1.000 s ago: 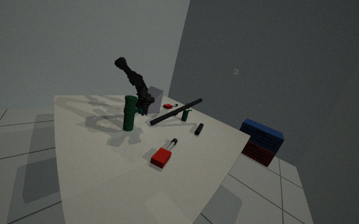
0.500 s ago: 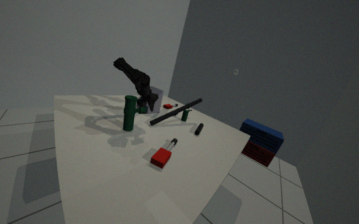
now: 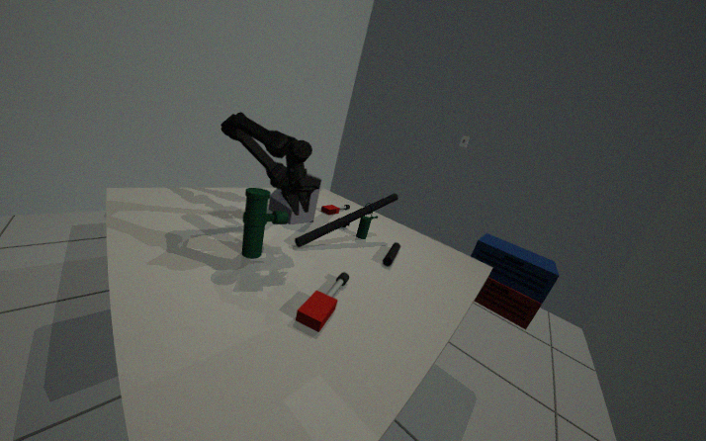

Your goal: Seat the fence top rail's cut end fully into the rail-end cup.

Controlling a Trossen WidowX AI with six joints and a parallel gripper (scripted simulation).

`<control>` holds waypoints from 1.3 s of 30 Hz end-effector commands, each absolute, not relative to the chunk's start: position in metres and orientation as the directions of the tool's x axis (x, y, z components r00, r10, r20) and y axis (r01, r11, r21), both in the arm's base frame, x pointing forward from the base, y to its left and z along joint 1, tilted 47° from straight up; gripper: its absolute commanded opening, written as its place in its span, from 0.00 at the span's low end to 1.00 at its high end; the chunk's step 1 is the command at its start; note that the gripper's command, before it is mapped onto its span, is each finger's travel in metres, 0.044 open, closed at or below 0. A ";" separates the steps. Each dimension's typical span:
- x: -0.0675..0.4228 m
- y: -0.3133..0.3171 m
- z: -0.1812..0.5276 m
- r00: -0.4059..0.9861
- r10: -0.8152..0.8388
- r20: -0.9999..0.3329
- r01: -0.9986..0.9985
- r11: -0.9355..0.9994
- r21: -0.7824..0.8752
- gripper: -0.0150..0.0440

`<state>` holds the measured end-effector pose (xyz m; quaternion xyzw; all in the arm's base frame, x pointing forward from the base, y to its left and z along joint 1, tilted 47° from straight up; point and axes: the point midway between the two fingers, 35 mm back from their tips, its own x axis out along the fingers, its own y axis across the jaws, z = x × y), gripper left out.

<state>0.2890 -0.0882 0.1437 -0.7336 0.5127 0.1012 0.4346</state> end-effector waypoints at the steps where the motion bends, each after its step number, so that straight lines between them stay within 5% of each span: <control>1: 0.293 -0.065 0.137 0.435 -0.662 -0.610 -0.753 0.104 -0.649 1.00; 13: 0.293 0.005 0.125 0.423 -0.683 -0.596 -0.222 0.560 -0.798 1.00; 24: 0.288 0.045 0.125 0.455 -0.707 -0.541 0.173 0.667 -0.725 1.00; 39: 0.287 0.047 0.125 0.459 -0.708 -0.537 0.208 0.673 -0.710 1.00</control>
